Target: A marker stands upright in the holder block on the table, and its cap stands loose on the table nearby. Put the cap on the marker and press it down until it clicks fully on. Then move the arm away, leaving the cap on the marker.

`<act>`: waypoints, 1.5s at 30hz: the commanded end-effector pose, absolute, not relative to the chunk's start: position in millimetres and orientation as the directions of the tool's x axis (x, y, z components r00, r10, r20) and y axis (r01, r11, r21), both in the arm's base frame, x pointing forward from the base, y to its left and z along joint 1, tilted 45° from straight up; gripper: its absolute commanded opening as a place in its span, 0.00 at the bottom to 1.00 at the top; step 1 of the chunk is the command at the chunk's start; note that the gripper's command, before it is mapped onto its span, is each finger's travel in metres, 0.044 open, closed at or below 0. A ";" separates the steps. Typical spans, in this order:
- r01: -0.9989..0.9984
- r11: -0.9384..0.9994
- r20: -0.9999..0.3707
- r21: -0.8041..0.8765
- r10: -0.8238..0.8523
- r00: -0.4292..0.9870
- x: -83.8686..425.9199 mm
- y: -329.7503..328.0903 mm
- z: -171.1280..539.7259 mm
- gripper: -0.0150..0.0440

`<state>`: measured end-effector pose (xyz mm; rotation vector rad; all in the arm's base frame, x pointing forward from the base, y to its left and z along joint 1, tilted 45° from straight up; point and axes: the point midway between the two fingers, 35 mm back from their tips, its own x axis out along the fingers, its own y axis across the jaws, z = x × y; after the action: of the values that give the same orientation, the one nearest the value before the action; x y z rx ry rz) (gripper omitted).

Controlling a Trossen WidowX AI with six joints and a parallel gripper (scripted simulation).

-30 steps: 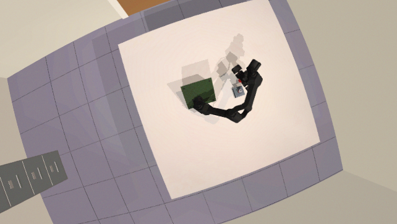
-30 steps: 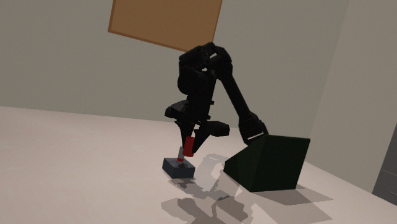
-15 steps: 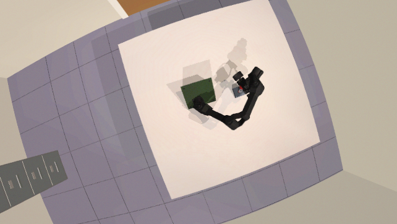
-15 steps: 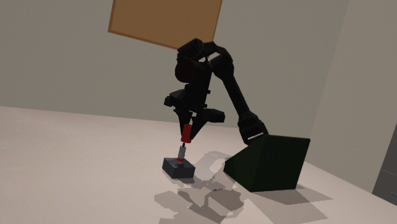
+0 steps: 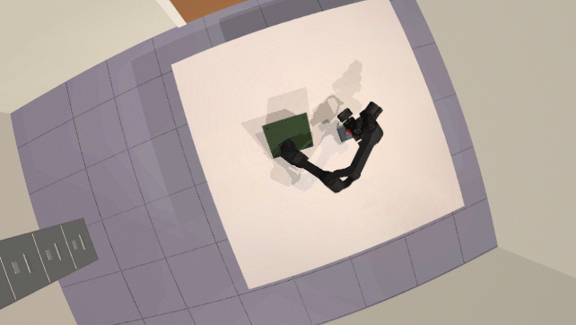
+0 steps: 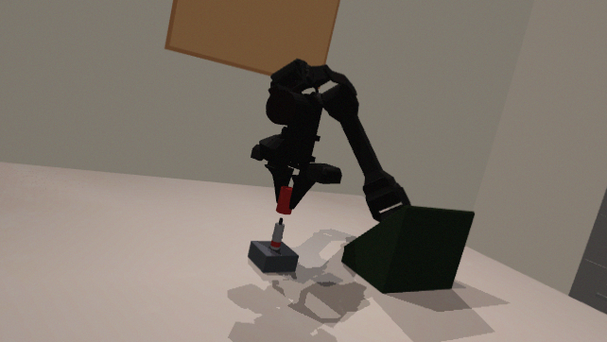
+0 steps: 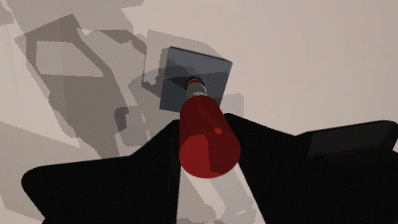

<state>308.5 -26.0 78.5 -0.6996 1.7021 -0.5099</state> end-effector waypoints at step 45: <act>-0.184 0.723 -0.708 -0.665 -0.690 -0.152 300.9 -61.5 43.1 0.57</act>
<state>300.8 -61.6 43.1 -0.7034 1.7005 -0.5122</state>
